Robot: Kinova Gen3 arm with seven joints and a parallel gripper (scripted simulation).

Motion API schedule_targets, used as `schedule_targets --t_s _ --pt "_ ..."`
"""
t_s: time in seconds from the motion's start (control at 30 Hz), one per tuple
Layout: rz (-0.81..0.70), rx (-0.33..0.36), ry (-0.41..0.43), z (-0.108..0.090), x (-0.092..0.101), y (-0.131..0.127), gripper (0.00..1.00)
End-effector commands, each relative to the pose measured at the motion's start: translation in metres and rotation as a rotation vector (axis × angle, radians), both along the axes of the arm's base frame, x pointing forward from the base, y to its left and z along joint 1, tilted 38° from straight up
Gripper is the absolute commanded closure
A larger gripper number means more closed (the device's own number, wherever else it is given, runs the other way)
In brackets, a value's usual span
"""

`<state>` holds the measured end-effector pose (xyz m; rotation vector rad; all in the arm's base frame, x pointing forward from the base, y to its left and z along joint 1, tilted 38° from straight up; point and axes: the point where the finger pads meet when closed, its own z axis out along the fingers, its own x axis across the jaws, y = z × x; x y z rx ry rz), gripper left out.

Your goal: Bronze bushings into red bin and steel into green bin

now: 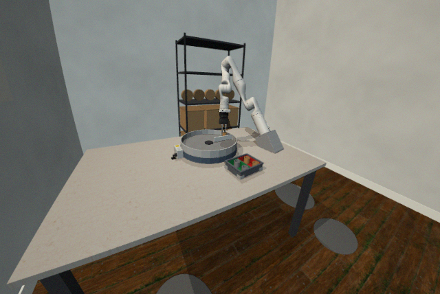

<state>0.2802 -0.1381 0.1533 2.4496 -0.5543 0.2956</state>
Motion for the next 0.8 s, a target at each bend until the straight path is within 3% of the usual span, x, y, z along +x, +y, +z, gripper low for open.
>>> schedule_targets --t_s 0.0,0.77 --pt "-0.005 -0.001 -0.003 -0.0017 0.0003 -0.0022 0.55" --pt "-0.005 -0.001 -0.003 -0.0017 0.0003 -0.0023 0.55"
